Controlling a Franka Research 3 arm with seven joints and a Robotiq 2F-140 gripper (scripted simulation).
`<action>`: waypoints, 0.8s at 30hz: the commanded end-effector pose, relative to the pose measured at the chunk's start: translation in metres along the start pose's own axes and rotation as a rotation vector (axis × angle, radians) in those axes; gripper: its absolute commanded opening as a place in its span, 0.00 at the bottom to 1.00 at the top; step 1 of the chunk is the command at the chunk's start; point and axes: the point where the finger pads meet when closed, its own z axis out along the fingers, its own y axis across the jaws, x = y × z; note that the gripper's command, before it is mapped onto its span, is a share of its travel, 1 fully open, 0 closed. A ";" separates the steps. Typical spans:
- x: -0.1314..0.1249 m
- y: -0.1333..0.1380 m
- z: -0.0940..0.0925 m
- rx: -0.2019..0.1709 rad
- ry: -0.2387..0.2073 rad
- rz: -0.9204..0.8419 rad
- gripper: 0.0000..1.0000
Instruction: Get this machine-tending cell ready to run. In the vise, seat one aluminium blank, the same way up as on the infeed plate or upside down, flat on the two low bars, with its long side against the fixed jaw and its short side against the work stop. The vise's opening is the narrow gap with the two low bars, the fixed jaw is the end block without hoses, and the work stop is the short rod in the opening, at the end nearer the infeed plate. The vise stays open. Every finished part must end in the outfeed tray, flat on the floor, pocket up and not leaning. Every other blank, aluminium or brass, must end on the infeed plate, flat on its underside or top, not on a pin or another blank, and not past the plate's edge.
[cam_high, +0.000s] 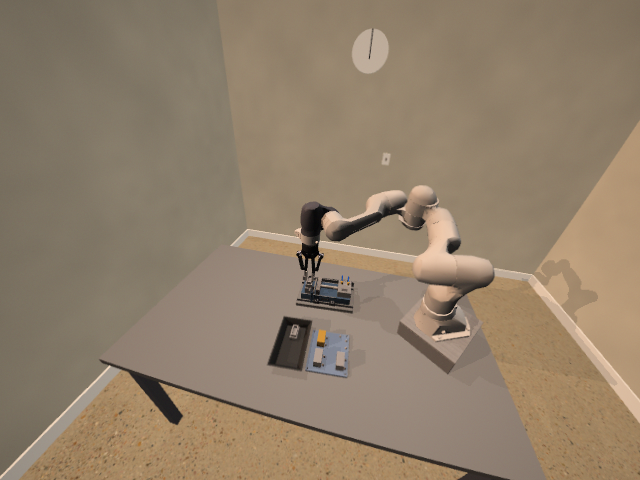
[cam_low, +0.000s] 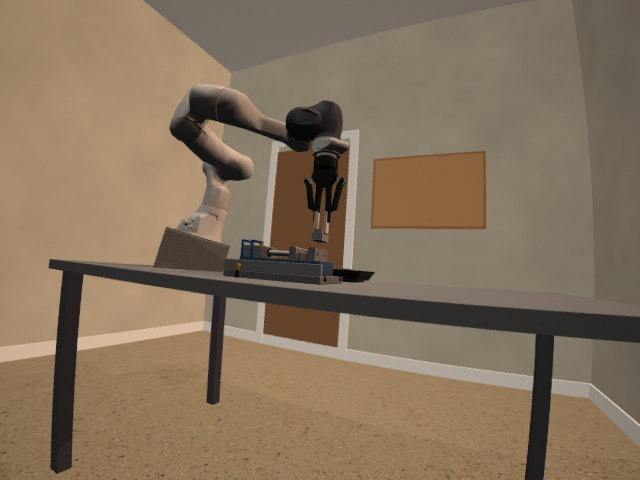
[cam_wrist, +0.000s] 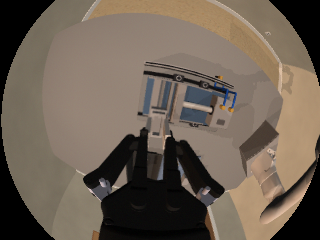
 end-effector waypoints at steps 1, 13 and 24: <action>-0.039 -0.015 -0.001 0.000 0.001 0.038 0.00; -0.167 -0.042 -0.001 -0.001 0.004 0.039 0.00; -0.298 -0.041 -0.004 0.004 -0.001 0.038 0.00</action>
